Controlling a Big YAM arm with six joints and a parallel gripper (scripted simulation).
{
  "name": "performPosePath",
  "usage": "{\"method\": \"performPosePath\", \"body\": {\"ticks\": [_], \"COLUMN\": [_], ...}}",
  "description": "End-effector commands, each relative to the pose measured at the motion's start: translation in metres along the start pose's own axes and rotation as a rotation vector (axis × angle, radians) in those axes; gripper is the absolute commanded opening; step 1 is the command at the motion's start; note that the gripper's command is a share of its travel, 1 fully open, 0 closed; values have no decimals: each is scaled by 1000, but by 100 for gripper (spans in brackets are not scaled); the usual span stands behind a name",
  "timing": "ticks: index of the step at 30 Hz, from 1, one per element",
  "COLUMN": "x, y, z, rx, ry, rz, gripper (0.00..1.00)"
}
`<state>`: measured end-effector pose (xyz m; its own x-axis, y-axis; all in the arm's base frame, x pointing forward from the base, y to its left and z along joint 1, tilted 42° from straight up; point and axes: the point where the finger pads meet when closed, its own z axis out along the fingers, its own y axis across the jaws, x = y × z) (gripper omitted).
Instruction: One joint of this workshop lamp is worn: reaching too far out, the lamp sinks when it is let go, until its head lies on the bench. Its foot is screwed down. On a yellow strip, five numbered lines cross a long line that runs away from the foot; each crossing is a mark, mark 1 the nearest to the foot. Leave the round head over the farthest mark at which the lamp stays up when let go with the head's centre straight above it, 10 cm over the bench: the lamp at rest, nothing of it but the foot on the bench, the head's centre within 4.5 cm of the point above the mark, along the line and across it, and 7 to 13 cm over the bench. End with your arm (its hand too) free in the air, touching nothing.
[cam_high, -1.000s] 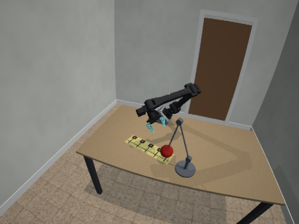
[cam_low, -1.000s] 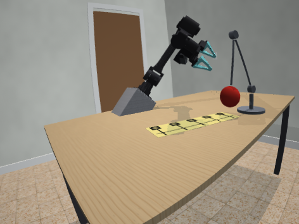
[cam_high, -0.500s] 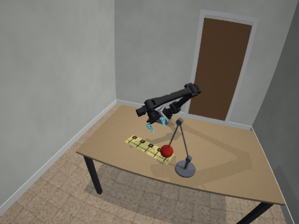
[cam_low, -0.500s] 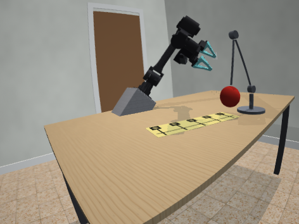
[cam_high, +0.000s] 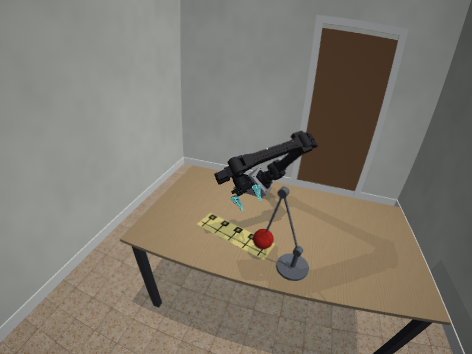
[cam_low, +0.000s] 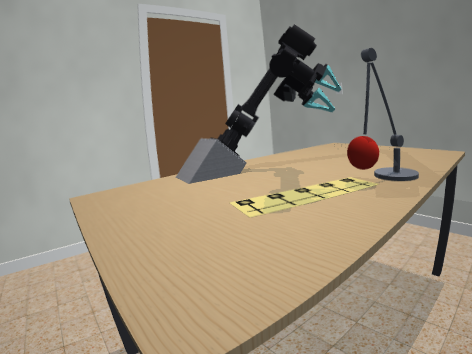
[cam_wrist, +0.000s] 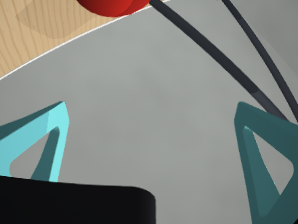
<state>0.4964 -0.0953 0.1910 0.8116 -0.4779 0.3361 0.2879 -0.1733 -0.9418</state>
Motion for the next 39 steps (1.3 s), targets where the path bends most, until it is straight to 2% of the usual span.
{"method": "performPosePath", "body": {"ticks": [1, 39], "x": [3, 12], "y": [-2, -9], "z": [-2, -6], "rx": [-5, -2], "ry": [-2, 3], "rz": [31, 0], "gripper": [100, 100]}}
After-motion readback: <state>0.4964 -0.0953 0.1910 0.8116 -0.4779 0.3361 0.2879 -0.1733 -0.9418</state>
